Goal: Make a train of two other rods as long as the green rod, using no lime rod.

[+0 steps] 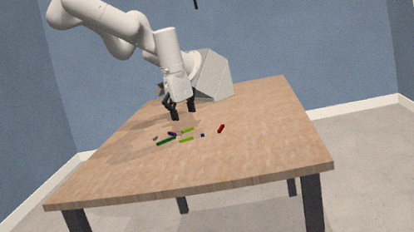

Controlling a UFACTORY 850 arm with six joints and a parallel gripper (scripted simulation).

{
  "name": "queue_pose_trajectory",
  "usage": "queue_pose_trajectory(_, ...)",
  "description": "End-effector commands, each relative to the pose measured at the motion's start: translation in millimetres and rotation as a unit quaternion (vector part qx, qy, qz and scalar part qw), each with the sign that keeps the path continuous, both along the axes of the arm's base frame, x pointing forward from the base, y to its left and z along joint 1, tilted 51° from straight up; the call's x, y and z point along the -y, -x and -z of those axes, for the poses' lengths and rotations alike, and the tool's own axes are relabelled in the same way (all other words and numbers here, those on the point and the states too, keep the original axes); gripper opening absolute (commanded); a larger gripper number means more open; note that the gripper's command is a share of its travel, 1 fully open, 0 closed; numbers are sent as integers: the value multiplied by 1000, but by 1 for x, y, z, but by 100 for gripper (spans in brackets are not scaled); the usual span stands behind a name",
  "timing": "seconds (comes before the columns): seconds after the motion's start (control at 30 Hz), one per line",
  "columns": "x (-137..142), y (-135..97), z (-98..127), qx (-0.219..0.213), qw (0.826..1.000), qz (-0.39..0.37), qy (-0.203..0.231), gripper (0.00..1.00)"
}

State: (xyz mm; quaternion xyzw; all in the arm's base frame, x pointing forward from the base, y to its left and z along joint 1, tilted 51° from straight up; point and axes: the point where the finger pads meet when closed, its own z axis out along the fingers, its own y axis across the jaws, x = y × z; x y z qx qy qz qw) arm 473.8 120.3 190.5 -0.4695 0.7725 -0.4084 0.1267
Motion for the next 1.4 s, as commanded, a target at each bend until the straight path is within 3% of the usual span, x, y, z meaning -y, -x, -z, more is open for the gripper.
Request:
queue_pose_trajectory(0.0, 0, 0, 0, 49, 996, 48, -48, 100)
queue_pose_trajectory(0.13, 0, 0, 0, 64, 993, 68, -66, 100)
queue_pose_trajectory(0.2, 0, 0, 0, 94, 985, 104, -100, 100)
queue_pose_trajectory(0.4, 0, 0, 0, 138, 966, 159, -151, 100)
queue_pose_trajectory(0.63, 0, 0, 0, 190, 932, 224, -211, 100)
queue_pose_trajectory(0.7, 0, 0, 0, 190, 932, 224, -211, 100)
queue_pose_trajectory(0.77, 0, 0, 0, 217, 909, 258, -243, 100)
queue_pose_trajectory(0.93, 0, 0, 0, 250, 877, 299, -280, 100)
queue_pose_trajectory(1.2, 0, 0, 0, 303, 811, 365, -342, 100)
queue_pose_trajectory(1.27, 0, 0, 0, 303, 811, 365, -342, 100)
queue_pose_trajectory(1.37, 0, 0, 0, 331, 769, 400, -374, 100)
